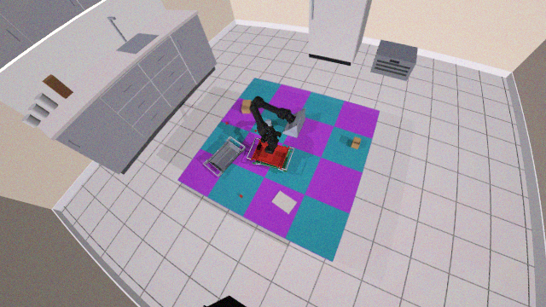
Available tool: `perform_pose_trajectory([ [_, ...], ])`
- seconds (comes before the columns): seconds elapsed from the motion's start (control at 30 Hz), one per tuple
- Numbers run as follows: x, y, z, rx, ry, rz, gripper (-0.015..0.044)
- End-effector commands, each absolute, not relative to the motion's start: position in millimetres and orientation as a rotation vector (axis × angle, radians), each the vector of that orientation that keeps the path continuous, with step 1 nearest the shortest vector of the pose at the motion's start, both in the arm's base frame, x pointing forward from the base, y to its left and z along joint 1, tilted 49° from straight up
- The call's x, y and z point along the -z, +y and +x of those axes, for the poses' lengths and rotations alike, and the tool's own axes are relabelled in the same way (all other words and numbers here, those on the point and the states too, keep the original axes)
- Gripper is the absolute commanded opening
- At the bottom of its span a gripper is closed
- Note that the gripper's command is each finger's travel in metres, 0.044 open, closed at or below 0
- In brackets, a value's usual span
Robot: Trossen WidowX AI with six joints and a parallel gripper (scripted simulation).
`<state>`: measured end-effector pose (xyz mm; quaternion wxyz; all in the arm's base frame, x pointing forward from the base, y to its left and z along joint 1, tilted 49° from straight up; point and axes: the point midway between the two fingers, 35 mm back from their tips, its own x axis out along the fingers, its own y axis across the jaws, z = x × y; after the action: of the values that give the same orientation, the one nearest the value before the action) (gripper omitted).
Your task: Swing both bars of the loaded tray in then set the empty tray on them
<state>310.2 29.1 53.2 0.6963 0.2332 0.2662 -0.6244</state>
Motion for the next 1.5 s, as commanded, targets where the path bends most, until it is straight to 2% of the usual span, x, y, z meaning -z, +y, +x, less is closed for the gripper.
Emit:
perform_pose_trajectory([
  [0.0,-46.0,23.9,301.5,1.419,0.636,0.486,0.0000],
  [0.7,-46.0,23.9,301.5,1.419,0.636,0.486,0.0000],
  [1.47,-46.0,23.9,301.5,1.419,0.636,0.486,0.0337],
])
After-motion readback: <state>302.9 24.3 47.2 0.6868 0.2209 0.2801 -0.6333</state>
